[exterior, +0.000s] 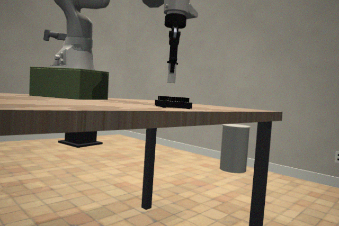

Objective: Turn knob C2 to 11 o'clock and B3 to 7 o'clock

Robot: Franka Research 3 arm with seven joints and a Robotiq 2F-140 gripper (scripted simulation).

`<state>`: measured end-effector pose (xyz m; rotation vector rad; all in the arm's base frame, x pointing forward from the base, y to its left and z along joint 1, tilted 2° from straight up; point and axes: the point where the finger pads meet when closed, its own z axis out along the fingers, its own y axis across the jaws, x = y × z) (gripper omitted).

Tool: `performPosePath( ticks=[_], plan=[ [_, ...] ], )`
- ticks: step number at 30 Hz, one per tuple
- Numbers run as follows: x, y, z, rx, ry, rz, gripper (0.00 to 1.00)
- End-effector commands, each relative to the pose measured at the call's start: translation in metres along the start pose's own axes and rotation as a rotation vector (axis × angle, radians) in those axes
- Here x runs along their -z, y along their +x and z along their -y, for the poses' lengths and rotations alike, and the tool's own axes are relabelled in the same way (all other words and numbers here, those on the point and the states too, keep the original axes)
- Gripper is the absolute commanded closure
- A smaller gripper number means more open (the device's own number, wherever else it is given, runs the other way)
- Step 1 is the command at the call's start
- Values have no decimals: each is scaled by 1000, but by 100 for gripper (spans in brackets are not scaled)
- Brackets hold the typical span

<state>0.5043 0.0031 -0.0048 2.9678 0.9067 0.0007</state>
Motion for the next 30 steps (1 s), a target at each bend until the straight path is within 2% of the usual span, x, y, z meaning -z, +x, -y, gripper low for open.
performPosePath(
  ticks=[1,11,30],
  plan=[
    [0,1,0,-6,-2,-2,88],
    [-5,1,0,-6,-4,1,88],
    [-27,1,-1,-6,-4,1,88]
  ],
)
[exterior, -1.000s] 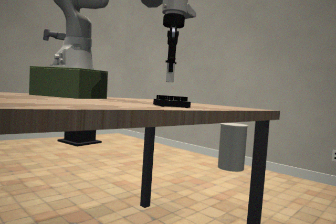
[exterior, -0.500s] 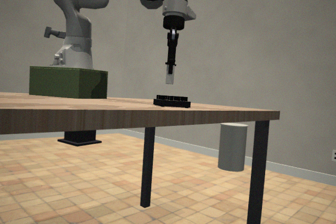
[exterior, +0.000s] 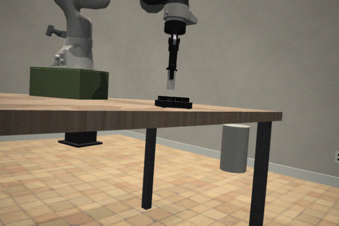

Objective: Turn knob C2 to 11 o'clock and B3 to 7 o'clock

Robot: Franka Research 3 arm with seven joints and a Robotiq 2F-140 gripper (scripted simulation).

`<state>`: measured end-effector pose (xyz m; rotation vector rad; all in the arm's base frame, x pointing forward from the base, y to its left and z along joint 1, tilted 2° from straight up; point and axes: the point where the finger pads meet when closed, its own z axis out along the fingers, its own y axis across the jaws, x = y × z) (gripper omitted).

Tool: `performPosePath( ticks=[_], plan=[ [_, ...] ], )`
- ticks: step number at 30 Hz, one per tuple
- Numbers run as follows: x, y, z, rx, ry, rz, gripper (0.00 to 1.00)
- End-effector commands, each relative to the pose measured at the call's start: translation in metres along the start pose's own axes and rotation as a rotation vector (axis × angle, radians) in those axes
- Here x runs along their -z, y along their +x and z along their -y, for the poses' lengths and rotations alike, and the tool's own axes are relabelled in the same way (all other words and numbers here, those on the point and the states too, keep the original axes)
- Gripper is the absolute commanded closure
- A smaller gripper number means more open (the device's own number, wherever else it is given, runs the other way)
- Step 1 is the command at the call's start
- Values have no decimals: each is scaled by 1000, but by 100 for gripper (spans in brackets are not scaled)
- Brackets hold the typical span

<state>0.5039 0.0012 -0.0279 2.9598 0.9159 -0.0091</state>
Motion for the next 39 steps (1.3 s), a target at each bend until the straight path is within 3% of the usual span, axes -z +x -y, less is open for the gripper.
performPosePath(
  ticks=[1,18,39],
  plan=[
    [-5,2,0,-14,-1,-7,88],
    [-18,3,-1,-14,-1,-7,88],
    [-20,3,-1,-14,-1,-7,88]
  ],
)
